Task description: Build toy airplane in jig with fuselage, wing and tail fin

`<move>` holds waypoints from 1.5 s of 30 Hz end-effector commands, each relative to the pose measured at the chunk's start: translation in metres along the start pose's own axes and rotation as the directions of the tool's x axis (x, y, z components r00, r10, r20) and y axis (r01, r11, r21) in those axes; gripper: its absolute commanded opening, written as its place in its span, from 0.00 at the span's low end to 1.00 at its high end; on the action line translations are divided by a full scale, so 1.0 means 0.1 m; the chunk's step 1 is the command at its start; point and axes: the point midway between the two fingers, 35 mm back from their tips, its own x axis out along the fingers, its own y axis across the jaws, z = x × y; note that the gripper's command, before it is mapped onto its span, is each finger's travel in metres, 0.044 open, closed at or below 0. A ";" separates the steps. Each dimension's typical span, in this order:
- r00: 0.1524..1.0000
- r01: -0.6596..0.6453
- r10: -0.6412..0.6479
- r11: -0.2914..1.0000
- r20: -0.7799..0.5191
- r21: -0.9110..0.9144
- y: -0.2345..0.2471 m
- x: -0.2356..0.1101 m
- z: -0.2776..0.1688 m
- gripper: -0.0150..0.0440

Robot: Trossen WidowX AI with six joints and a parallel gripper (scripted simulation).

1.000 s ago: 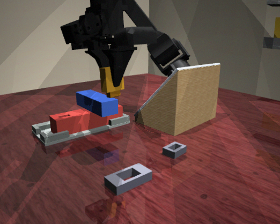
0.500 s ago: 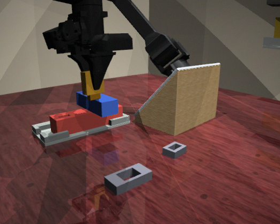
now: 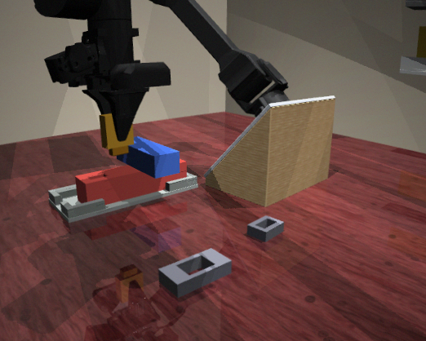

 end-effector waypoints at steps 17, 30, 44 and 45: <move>0.999 0.046 -0.046 0.999 0.012 0.028 -0.56 0.07 0.09 0.25; 0.999 0.046 -0.046 0.999 0.012 0.028 -0.56 0.07 0.10 0.36; 0.999 0.046 -0.046 0.999 0.012 0.028 -0.57 0.05 0.12 0.36; 0.999 0.046 -0.046 0.999 0.012 0.028 -0.57 0.05 0.12 0.36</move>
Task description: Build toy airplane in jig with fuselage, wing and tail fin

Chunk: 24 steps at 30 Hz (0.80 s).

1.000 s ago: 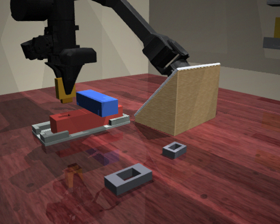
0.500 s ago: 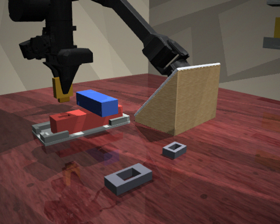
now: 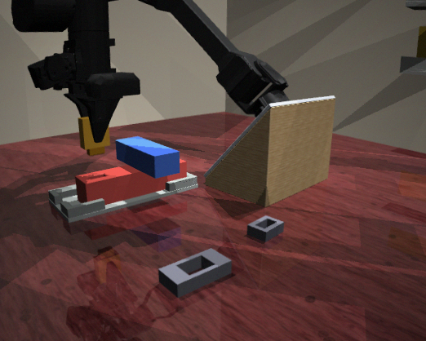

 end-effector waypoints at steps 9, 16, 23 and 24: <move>1.000 0.002 -0.002 1.000 0.006 0.000 -0.01 0.08 0.03 0.36; 1.000 0.002 -0.002 1.000 0.006 0.000 -0.01 0.20 0.03 0.36; 1.000 0.003 -0.003 1.000 0.006 0.000 -0.01 0.31 0.03 0.36; 1.000 0.003 -0.003 1.000 0.006 0.000 -0.01 0.32 0.03 0.36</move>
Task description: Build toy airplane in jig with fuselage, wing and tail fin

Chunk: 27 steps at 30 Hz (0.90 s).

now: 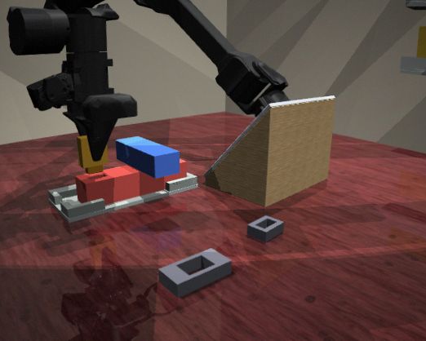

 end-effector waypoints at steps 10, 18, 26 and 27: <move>1.000 0.005 -0.005 1.000 0.001 -0.009 0.01 0.10 -0.01 0.36; 1.000 0.005 -0.005 1.000 0.001 -0.009 0.01 0.10 -0.01 0.36; 1.000 0.003 -0.003 1.000 -0.002 -0.006 0.01 0.10 -0.02 0.31; 1.000 0.003 -0.003 1.000 -0.002 -0.006 0.01 0.10 -0.02 0.26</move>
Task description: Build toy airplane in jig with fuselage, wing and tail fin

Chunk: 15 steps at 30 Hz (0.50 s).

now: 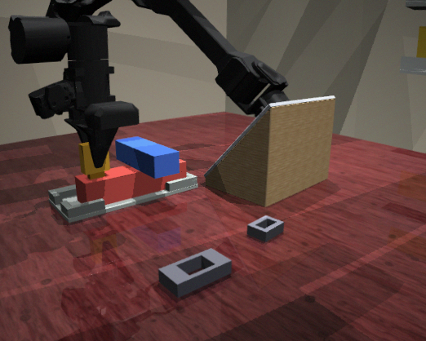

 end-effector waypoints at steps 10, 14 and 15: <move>1.000 0.000 0.000 1.000 0.000 0.000 0.00 0.00 0.00 0.52; 1.000 0.000 0.000 1.000 0.000 0.000 0.00 0.00 0.00 0.69; 1.000 0.000 0.000 1.000 0.000 0.000 0.00 0.00 0.00 0.69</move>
